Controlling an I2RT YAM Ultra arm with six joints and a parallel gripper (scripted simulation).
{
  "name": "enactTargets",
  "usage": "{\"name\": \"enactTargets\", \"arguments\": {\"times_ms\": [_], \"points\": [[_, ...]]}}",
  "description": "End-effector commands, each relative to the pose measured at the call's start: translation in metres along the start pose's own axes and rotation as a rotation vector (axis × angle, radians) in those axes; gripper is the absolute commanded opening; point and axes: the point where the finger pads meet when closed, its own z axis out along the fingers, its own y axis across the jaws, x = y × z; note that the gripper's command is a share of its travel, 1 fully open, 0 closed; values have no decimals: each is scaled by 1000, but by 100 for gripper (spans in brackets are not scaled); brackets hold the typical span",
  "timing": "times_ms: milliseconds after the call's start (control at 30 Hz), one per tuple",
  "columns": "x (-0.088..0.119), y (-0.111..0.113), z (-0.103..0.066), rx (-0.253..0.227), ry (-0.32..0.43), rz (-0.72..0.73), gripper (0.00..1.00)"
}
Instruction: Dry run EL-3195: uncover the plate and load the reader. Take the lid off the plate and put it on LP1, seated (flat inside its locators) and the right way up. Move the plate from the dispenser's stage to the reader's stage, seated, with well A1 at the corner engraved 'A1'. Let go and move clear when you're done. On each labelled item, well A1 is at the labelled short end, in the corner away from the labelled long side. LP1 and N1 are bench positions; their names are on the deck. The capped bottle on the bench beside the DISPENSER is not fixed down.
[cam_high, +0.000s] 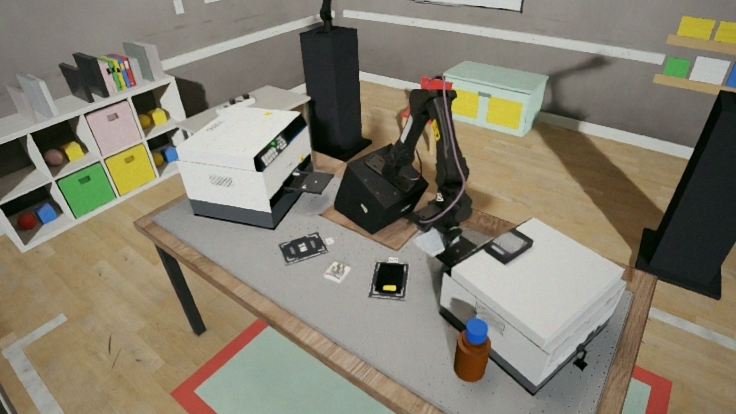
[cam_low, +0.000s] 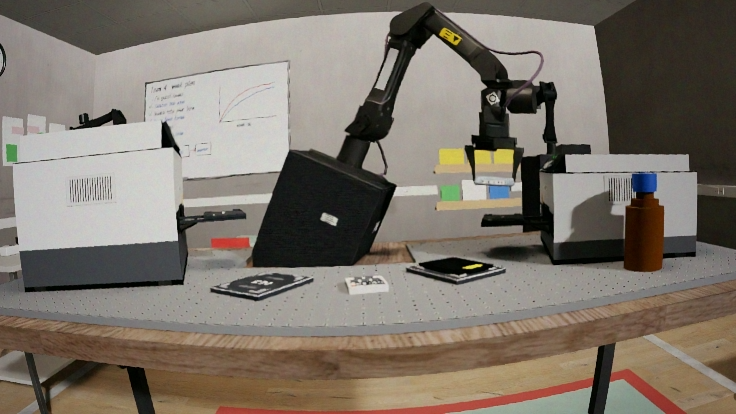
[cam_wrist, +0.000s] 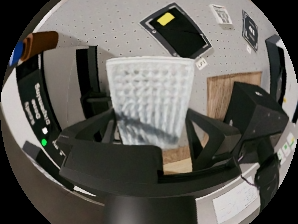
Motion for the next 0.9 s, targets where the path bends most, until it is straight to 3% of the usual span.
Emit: {"name": "enactTargets", "arguments": {"times_ms": [0, 133, 233, 333, 400, 533, 633, 733, 867], "points": [[-12, -4, 2, -7, -3, -9, 86], [-26, -4, 0, 21, -30, -19, 86], [-33, 2, -8, -33, -35, -24, 86], [-34, -4, -2, -17, -28, -22, 86], [-36, -16, 9, 19, -11, -18, 86], [-50, -16, 4, 42, -38, -27, 86], [-57, -11, -2, -10, -47, -33, 86], [-59, -28, 14, 39, -20, -26, 86], [-71, -29, 8, 61, -44, -35, 86]]}}
